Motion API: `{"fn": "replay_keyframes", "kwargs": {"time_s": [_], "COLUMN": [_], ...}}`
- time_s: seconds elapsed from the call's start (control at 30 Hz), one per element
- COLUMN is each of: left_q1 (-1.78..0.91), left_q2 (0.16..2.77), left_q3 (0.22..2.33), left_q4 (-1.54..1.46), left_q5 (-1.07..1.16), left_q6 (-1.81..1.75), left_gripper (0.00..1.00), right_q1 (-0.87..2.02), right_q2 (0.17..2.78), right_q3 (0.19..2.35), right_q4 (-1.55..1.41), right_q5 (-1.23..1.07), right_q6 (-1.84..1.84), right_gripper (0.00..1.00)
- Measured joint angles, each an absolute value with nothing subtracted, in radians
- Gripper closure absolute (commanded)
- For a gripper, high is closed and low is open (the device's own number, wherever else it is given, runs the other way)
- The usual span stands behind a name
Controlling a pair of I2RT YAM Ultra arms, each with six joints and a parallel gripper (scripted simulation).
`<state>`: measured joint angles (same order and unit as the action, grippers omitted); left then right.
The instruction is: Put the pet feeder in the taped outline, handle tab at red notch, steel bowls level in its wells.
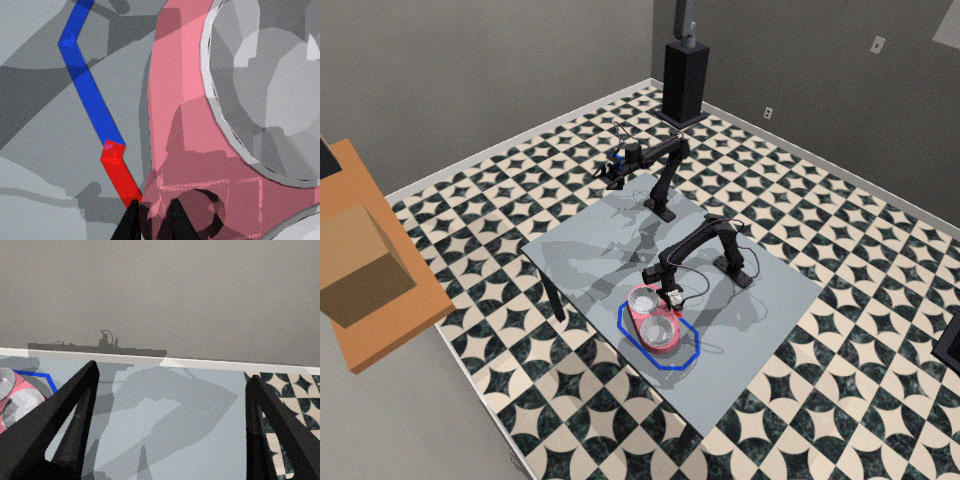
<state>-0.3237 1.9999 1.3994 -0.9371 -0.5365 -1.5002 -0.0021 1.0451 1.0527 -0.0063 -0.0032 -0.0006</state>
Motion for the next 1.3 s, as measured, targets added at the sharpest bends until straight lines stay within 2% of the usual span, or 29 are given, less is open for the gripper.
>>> {"fn": "replay_keyframes", "kwargs": {"time_s": [0.93,1.3], "left_q1": [-0.263,-0.263], "left_q2": [2.222,2.230], "left_q3": [1.740,1.752], "left_q4": [-1.259,-1.275], "left_q5": [-0.518,-0.519], "left_q6": [-1.901,-1.930], "left_gripper": [0.83,0.83], "right_q1": [-0.002,-0.002], "right_q2": [1.045,1.045], "right_q3": [1.053,1.053], "right_q4": [-0.006,-0.006], "right_q5": [-0.003,-0.003], "right_q6": [-0.001,-0.001], "right_gripper": [0.00,0.00]}}
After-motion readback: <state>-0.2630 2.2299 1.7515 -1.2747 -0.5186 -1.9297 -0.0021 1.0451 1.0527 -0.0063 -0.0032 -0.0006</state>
